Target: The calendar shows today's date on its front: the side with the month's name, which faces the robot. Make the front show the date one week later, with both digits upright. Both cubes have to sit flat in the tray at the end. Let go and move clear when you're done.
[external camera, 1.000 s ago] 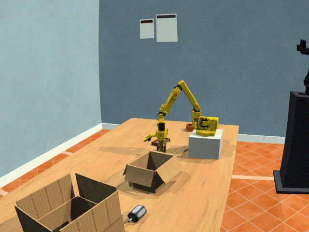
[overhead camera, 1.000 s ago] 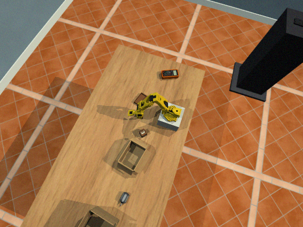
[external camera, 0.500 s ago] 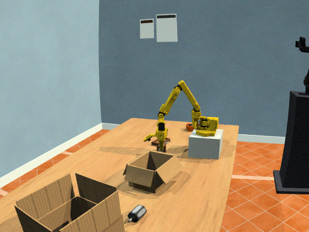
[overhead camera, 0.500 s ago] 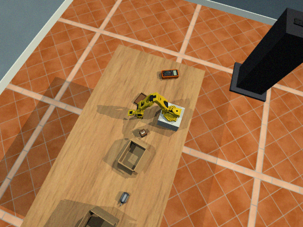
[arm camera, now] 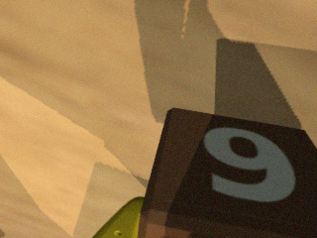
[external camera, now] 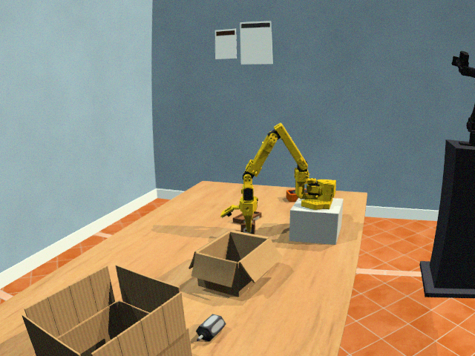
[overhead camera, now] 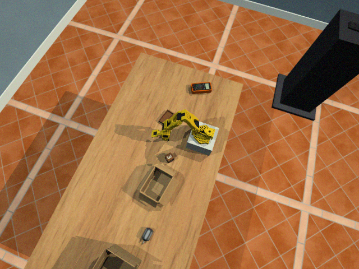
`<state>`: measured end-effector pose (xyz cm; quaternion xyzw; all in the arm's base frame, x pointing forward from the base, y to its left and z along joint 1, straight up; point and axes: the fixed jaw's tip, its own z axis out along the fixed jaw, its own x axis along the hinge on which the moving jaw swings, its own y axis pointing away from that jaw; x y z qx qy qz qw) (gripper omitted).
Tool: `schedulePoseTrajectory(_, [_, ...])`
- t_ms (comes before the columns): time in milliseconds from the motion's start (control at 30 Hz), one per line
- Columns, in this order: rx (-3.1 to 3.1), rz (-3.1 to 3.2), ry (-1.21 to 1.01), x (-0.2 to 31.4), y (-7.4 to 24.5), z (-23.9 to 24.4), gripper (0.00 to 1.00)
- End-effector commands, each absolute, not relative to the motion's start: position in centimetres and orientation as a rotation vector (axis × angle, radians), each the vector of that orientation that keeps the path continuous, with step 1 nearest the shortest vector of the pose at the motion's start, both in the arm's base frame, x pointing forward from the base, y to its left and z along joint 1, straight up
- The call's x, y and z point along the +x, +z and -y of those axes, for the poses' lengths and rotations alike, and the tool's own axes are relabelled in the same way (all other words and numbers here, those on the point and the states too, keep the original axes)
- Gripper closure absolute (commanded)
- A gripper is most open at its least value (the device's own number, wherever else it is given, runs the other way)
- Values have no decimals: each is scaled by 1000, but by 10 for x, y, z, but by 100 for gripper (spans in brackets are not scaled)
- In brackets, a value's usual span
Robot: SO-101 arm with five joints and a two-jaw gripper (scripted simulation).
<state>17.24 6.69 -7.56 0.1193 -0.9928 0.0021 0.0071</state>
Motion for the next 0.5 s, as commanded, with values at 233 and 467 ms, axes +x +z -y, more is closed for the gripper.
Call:
schedulePoseTrajectory(233, [379, 3110, 3, 174, -77, -66, 93])
schedulePoseTrajectory(467, [379, 3110, 3, 174, -77, -66, 99])
